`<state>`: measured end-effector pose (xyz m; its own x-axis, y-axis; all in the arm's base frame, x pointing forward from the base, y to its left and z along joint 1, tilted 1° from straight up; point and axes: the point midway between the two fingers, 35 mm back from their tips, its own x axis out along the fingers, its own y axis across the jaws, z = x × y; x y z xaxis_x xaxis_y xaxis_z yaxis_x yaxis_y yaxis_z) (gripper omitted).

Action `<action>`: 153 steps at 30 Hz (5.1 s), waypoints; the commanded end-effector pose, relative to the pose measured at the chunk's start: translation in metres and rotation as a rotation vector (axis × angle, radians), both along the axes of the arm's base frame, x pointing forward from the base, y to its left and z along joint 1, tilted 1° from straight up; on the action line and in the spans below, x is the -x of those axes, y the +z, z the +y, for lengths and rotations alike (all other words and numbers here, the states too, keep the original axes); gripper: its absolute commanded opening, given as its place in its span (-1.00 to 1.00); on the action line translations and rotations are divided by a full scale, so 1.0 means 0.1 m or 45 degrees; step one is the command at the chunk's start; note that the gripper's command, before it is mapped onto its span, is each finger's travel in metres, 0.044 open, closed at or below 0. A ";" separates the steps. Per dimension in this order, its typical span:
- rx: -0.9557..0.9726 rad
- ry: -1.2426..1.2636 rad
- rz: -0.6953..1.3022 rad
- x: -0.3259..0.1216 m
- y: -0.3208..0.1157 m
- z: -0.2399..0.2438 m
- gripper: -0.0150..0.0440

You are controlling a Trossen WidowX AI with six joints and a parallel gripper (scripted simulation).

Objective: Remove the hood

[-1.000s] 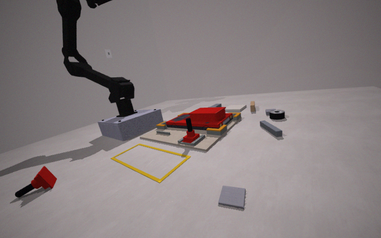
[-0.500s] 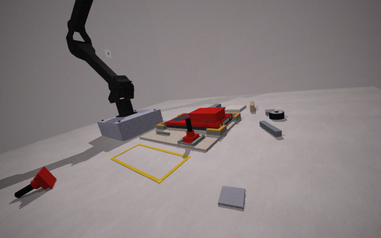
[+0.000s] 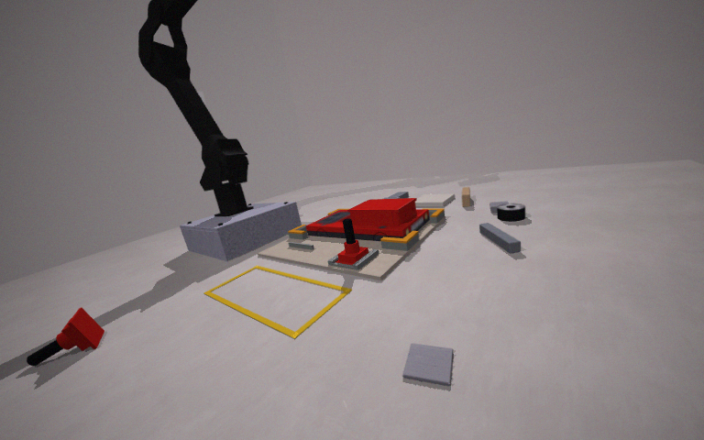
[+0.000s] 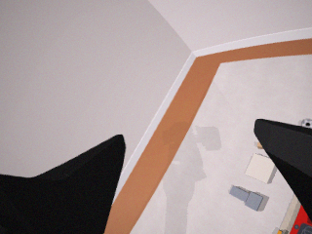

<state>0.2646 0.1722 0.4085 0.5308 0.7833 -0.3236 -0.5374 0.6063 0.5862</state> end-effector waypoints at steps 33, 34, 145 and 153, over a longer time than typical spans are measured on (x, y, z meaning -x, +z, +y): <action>1.120 -0.363 1.078 -0.80 -3.23 -1.04 1.00; 1.120 -0.363 1.078 -0.80 -3.24 -1.04 1.00; 1.120 -0.363 1.078 -0.80 -3.95 -1.00 1.00; 1.113 -0.358 1.071 -0.81 -3.92 -0.99 0.64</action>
<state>0.3457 0.0730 0.0166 0.0201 0.0279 -0.9994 0.0204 0.9994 0.0283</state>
